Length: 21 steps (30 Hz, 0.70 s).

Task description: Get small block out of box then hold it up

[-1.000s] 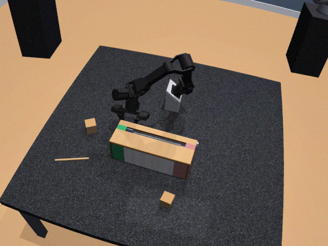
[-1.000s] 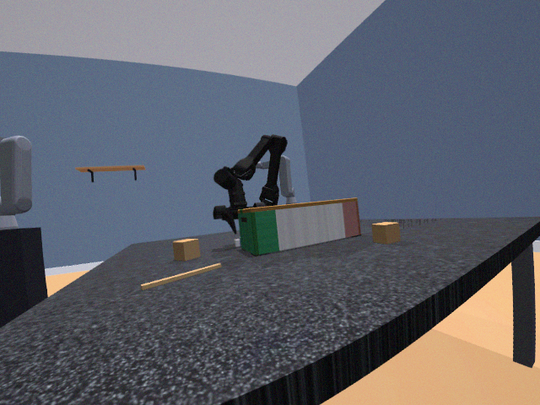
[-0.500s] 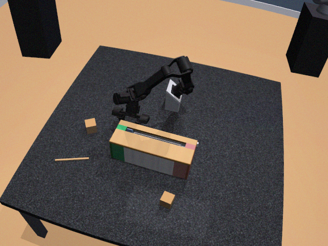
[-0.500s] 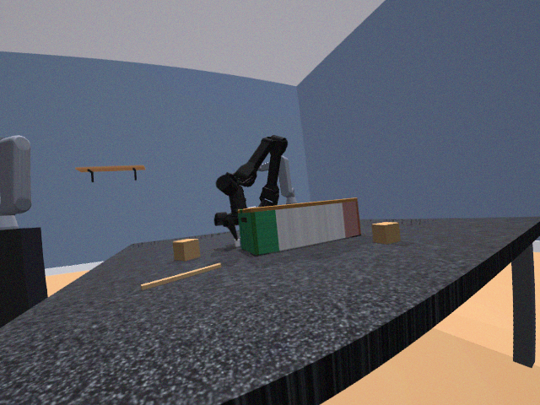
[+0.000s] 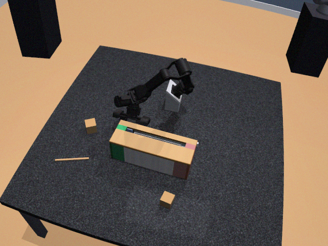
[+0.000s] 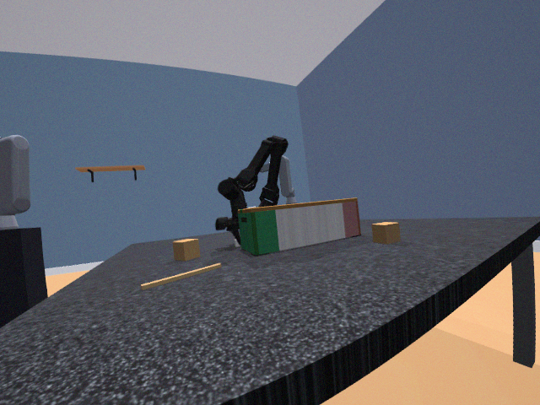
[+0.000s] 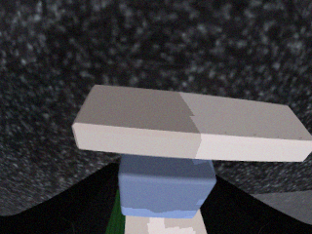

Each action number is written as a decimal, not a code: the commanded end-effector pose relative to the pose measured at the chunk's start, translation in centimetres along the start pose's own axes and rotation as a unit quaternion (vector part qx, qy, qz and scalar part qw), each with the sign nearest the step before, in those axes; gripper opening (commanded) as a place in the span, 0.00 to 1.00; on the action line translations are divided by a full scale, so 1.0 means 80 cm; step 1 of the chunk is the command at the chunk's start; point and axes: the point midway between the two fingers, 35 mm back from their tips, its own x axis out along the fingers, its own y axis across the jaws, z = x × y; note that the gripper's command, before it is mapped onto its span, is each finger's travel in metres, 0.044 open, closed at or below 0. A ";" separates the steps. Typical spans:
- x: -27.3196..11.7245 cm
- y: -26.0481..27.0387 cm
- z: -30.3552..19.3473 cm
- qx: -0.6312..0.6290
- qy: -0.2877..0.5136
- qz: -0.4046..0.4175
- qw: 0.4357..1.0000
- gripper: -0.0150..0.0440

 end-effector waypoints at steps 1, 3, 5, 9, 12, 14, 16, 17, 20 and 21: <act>0.001 -0.001 0.001 0.002 0.001 -0.002 1.000 0.47; 0.001 -0.001 0.001 0.002 0.001 -0.002 1.000 0.41; 0.001 -0.001 0.001 0.002 0.001 -0.002 1.000 0.39; -0.016 0.001 -0.008 0.002 0.001 -0.001 1.000 0.25; -0.037 0.002 -0.018 0.001 0.000 0.000 1.000 0.25; -0.052 0.002 -0.024 0.001 0.000 0.001 1.000 0.25; -0.066 0.001 -0.029 0.000 0.000 0.001 1.000 0.25; -0.070 0.001 -0.031 0.000 0.000 0.001 1.000 0.25; -0.072 0.001 -0.031 0.001 0.000 0.001 1.000 0.25; -0.074 0.000 -0.032 0.004 0.000 0.003 1.000 0.25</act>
